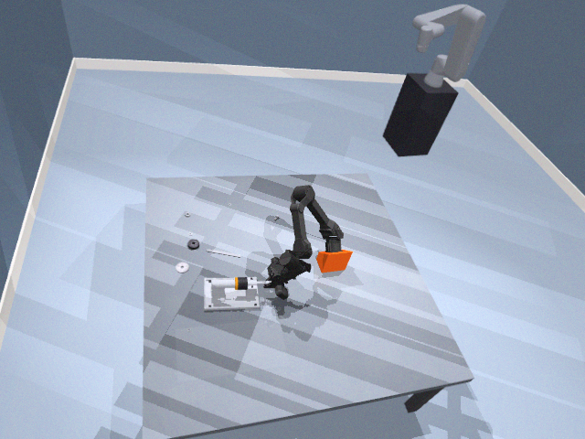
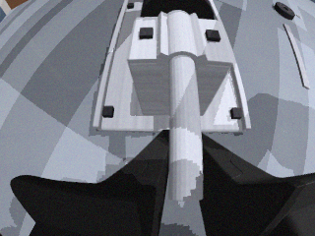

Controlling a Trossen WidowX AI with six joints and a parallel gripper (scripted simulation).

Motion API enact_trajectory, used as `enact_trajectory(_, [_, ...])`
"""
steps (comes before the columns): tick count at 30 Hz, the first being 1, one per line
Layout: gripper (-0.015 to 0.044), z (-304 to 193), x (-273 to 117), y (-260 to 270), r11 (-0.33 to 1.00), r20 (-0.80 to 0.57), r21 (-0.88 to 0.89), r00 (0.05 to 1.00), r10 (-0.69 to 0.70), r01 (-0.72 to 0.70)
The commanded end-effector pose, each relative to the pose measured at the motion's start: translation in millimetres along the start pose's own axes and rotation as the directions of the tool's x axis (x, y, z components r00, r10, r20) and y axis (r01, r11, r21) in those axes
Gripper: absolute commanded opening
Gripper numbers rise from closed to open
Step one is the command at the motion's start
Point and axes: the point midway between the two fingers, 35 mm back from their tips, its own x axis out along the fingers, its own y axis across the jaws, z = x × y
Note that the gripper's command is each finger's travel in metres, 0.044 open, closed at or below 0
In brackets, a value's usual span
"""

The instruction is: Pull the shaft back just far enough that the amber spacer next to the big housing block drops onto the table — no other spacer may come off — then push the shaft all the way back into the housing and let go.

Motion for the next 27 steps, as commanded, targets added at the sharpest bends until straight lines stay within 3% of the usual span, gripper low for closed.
enact_trajectory(1, [0.0000,-1.8,-0.6,-0.7,1.000,-0.002,0.000,1.000,-0.002,0.002])
enact_trajectory(27, [0.0000,-3.6,-2.5,-0.7,1.000,-0.002,0.000,1.000,-0.002,0.002])
